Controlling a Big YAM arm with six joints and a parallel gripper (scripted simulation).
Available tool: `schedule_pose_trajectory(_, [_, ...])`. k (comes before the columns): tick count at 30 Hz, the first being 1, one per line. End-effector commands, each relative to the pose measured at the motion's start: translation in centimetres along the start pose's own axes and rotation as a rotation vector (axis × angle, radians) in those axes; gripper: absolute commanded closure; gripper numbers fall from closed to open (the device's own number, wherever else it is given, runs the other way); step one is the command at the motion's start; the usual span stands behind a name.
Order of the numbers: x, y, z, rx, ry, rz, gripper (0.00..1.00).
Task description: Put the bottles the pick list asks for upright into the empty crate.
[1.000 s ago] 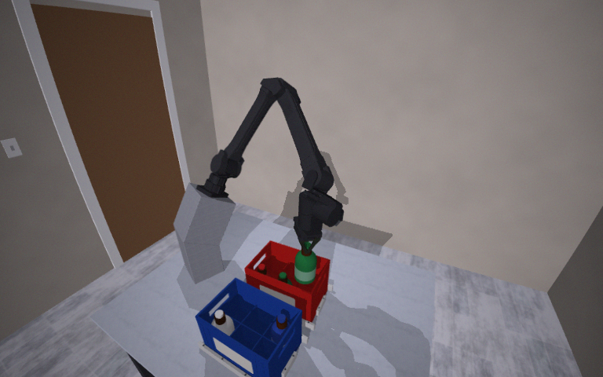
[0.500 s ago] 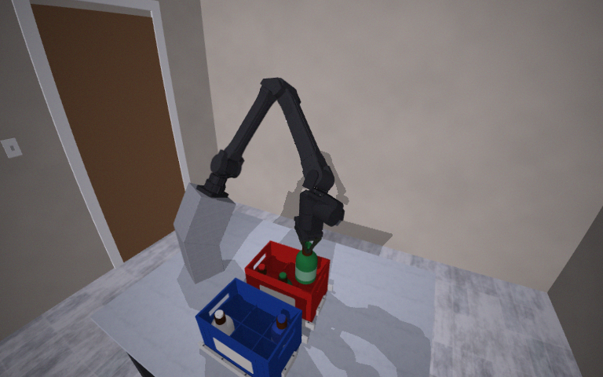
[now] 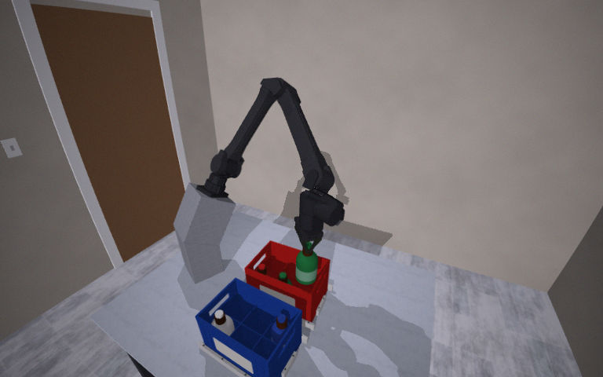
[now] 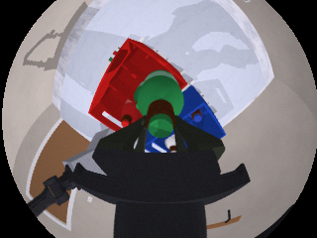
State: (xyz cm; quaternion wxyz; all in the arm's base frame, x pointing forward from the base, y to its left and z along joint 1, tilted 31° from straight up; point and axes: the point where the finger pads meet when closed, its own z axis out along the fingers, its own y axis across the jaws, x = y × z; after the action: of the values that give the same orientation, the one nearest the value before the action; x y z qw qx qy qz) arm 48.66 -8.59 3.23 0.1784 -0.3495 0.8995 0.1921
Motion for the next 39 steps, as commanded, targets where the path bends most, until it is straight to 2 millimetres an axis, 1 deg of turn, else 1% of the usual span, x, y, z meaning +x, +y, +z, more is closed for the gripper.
schedule_pose_trajectory(1, [-2.2,-2.7,-3.7,0.100,-0.051,-0.036,1.00])
schedule_pose_trajectory(4, [-2.6,-2.3,-3.1,0.093,-0.049,-0.036,1.00])
schedule_pose_trajectory(7, [-1.4,-0.5,-1.1,0.053,-0.028,-0.024,1.00])
schedule_pose_trajectory(8, [-1.4,-0.3,-0.9,0.050,-0.027,-0.028,1.00])
schedule_pose_trajectory(10, [-2.1,-0.7,-1.1,0.061,-0.033,-0.041,1.00])
schedule_pose_trajectory(12, [-2.1,-0.7,-1.1,0.061,-0.033,-0.041,1.00])
schedule_pose_trajectory(13, [-2.3,-2.2,-2.4,0.093,-0.051,-0.034,1.00])
schedule_pose_trajectory(14, [-2.3,-2.2,-2.2,0.092,-0.050,-0.035,1.00])
schedule_pose_trajectory(16, [-1.9,-1.7,-1.1,0.075,-0.038,-0.032,1.00])
schedule_pose_trajectory(18, [-0.9,-0.6,0.5,0.041,-0.022,-0.019,1.00])
schedule_pose_trajectory(20, [-0.9,-0.3,1.1,0.033,-0.018,-0.022,1.00])
schedule_pose_trajectory(22, [-1.0,-0.7,1.1,0.040,-0.022,-0.023,1.00])
schedule_pose_trajectory(25, [-1.0,-1.0,0.4,0.059,-0.031,-0.022,1.00])
schedule_pose_trajectory(27, [-1.3,-1.0,1.0,0.053,-0.029,-0.028,1.00])
schedule_pose_trajectory(29, [-1.3,-1.0,1.0,0.053,-0.029,-0.028,1.00])
schedule_pose_trajectory(31, [-0.5,0.0,2.2,0.029,-0.017,-0.020,1.00])
schedule_pose_trajectory(32, [-0.3,0.1,2.5,0.024,-0.013,-0.016,1.00])
schedule_pose_trajectory(34, [-0.8,-0.8,2.2,0.039,-0.022,-0.021,1.00])
schedule_pose_trajectory(36, [-1.1,-0.9,1.2,0.061,-0.033,-0.026,1.00])
schedule_pose_trajectory(37, [-1.2,-0.8,1.0,0.066,-0.036,-0.028,1.00])
schedule_pose_trajectory(38, [-1.6,-1.0,1.0,0.069,-0.039,-0.036,1.00])
schedule_pose_trajectory(39, [-1.8,-1.0,1.5,0.064,-0.036,-0.040,1.00])
